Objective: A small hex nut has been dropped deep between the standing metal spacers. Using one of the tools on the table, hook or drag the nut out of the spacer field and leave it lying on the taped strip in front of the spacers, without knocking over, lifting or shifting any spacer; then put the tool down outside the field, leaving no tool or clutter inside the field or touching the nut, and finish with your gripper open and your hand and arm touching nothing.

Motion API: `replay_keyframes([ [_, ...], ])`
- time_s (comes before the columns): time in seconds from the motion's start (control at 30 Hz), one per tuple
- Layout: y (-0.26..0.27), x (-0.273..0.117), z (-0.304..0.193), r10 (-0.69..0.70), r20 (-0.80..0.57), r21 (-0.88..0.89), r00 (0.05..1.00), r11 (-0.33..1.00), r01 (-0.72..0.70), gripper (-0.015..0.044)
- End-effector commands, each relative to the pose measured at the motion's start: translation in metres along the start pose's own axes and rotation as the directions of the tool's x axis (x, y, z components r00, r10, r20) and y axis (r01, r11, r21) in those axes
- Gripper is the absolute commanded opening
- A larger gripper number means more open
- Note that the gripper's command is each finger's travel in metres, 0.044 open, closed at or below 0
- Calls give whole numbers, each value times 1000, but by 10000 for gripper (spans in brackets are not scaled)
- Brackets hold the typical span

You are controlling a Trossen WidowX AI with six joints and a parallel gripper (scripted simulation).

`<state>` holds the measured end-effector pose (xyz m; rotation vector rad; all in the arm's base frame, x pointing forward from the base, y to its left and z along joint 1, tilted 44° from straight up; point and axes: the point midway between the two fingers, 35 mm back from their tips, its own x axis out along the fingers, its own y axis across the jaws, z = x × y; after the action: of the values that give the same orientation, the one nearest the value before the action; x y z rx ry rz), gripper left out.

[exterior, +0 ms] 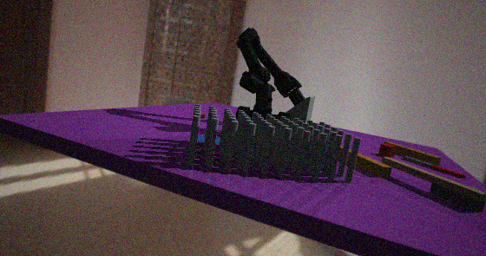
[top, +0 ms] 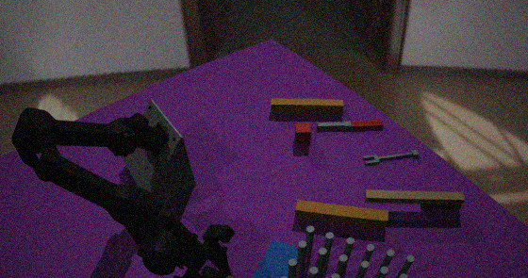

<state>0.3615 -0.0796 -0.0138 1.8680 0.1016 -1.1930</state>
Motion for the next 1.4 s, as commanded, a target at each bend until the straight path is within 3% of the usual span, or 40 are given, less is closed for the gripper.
replay_keyframes([
  [0.0, 0, -2, 2, -1, -3, -3, 1000, 1000, 1, 0],
  [1.37, -1, -17, 25, -1, -2, -4, 1000, 1000, 1, 0],
])
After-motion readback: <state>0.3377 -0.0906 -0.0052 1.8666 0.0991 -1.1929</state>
